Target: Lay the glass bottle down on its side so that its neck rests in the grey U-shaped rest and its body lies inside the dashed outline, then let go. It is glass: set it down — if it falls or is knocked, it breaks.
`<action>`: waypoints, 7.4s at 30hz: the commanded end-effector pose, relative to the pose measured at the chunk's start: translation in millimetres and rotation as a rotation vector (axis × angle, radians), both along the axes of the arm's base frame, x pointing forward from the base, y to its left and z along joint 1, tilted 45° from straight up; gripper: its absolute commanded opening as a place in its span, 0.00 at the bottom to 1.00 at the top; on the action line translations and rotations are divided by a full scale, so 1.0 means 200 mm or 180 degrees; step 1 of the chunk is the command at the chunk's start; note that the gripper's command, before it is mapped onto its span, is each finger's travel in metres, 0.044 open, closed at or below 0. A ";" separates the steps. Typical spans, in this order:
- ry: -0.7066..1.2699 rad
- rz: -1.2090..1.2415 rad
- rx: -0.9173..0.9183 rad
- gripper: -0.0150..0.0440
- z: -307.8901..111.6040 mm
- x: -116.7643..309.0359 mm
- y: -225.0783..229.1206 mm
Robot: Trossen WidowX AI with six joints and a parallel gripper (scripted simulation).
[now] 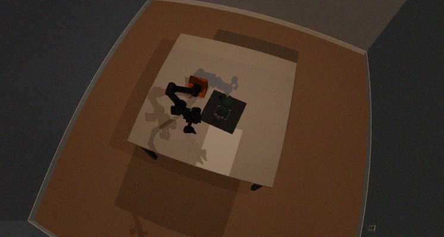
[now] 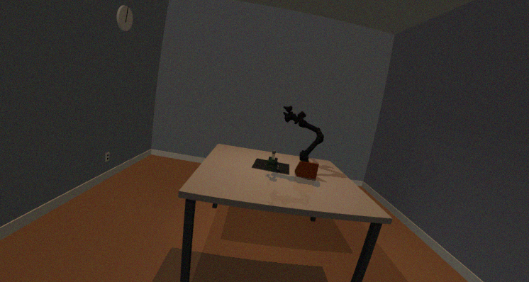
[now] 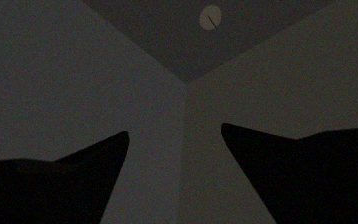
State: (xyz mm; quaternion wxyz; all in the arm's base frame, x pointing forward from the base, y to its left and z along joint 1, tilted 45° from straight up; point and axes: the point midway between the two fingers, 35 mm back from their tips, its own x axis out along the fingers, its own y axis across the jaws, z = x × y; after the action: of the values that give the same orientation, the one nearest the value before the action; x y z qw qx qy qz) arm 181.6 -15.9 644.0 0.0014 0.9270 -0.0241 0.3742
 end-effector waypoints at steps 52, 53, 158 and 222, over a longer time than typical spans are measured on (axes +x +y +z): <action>0.3462 -0.2935 0.3831 1.00 -2.78 0.45 0.74; 0.3511 -0.3154 0.3894 1.00 -2.80 0.46 0.72; 0.3637 -0.3309 0.4047 0.43 -2.51 0.45 0.45; 0.3979 -0.3187 0.4205 0.43 -2.31 0.44 0.21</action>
State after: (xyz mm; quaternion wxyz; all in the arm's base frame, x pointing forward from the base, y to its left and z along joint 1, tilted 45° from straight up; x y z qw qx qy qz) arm 268.3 34.1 177.1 -0.3409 0.6548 -0.5997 -0.3088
